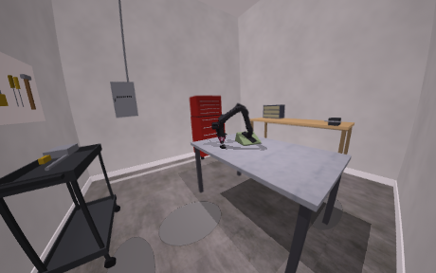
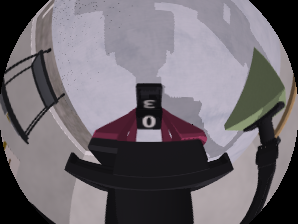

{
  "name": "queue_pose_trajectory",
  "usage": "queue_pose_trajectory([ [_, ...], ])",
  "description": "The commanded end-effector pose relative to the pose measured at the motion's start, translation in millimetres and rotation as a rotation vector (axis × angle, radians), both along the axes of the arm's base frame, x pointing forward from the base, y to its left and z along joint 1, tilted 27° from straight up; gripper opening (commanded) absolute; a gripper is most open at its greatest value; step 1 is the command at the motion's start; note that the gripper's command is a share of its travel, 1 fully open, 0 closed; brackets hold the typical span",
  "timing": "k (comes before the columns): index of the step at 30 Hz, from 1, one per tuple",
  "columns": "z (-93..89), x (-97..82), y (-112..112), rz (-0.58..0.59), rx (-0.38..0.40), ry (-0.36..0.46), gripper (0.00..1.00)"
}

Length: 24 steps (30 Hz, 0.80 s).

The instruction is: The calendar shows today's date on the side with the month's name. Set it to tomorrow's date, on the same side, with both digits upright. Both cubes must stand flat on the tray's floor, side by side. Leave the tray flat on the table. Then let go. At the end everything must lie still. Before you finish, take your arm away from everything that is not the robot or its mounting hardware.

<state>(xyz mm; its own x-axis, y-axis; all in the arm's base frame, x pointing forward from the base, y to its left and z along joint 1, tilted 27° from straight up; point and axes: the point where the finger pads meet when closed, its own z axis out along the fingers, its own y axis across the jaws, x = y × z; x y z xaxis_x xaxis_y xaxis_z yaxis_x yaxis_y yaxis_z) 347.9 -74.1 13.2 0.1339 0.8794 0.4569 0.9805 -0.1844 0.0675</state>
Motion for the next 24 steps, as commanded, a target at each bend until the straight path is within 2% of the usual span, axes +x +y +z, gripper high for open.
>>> queue_pose_trajectory([
  [1, 2.3, 1.5, -2.2, -0.004, -0.005, -0.009, 0.26],
  [24, -10.2, 3.7, 4.0, -0.004, -0.005, -0.009, 0.26],
])
